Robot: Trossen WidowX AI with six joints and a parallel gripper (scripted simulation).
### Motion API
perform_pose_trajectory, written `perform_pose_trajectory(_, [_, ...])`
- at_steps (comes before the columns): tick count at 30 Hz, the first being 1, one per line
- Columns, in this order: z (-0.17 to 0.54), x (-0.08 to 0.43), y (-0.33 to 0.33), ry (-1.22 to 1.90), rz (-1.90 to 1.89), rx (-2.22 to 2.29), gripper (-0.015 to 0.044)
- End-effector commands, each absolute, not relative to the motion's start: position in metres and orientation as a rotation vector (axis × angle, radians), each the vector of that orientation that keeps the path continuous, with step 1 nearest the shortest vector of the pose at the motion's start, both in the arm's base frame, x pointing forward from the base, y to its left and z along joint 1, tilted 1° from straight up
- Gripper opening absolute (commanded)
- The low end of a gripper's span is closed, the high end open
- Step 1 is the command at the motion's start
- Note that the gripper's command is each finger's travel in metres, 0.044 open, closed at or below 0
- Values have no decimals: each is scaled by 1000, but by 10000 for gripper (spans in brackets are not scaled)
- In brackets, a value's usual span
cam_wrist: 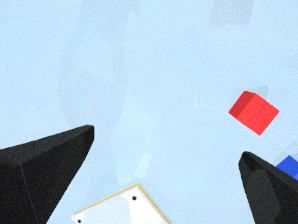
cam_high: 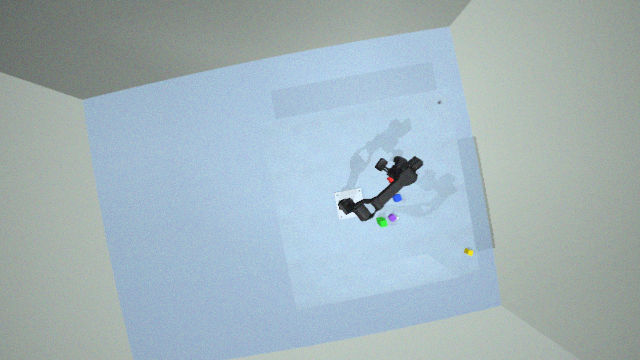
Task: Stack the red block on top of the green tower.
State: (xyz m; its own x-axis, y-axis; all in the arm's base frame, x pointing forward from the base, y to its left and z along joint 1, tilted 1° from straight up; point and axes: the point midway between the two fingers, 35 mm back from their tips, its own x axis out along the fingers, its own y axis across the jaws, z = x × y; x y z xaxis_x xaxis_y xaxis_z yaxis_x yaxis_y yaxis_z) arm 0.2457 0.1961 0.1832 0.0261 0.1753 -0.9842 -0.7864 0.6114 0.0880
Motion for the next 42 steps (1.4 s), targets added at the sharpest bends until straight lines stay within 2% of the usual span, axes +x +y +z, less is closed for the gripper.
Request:
perform_pose_trajectory(1, [168, 284, 179, 1413, 651, -508, 440])
perform_pose_trajectory(9, [137, 337, 142, 1512, 405, -392, 440])
perform_pose_trajectory(19, [131, 339, 145, 1513, 400, -389, 440])
perform_pose_trajectory(28, [83, 336, 145, 1514, 400, -390, 440])
perform_pose_trajectory(42, [72, 337, 146, 1514, 400, -389, 440])
